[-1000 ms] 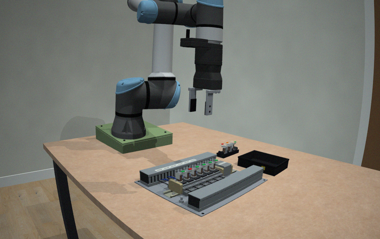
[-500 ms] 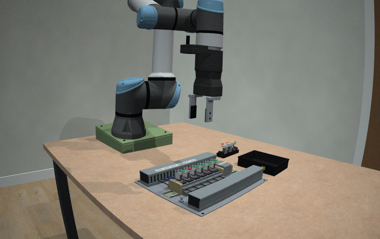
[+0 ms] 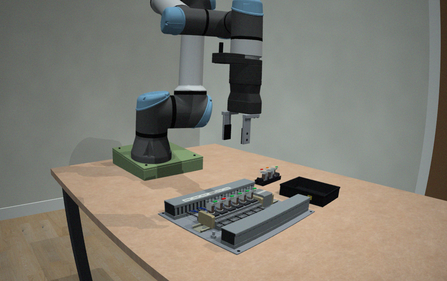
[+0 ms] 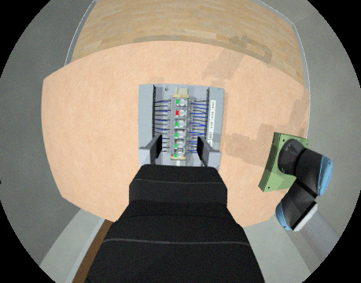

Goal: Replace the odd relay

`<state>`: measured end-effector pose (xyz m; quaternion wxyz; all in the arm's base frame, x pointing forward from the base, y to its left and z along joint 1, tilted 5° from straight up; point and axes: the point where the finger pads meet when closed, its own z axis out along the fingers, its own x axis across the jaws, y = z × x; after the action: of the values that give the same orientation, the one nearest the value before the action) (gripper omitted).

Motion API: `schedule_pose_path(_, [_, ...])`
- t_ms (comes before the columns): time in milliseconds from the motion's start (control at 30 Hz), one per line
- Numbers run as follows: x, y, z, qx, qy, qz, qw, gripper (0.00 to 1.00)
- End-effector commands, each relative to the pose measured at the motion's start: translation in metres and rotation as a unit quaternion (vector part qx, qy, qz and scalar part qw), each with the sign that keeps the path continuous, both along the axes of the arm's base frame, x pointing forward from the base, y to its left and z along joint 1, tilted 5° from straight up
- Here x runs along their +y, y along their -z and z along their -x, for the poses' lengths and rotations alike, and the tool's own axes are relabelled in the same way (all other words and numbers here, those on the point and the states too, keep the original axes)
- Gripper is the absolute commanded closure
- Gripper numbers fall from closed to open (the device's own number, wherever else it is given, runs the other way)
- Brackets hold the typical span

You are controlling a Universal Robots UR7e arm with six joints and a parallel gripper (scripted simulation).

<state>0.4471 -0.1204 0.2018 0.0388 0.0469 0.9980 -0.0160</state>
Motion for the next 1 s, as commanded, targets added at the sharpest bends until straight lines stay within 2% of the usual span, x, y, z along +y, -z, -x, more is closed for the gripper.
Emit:
schedule_pose_path(0, [0.0000,-0.0061,0.0001,-0.001,0.000,0.001,1.000,0.00])
schedule_pose_path(967, [0.0002,-0.0105,0.0006,-0.001,0.000,0.001,1.000,0.00])
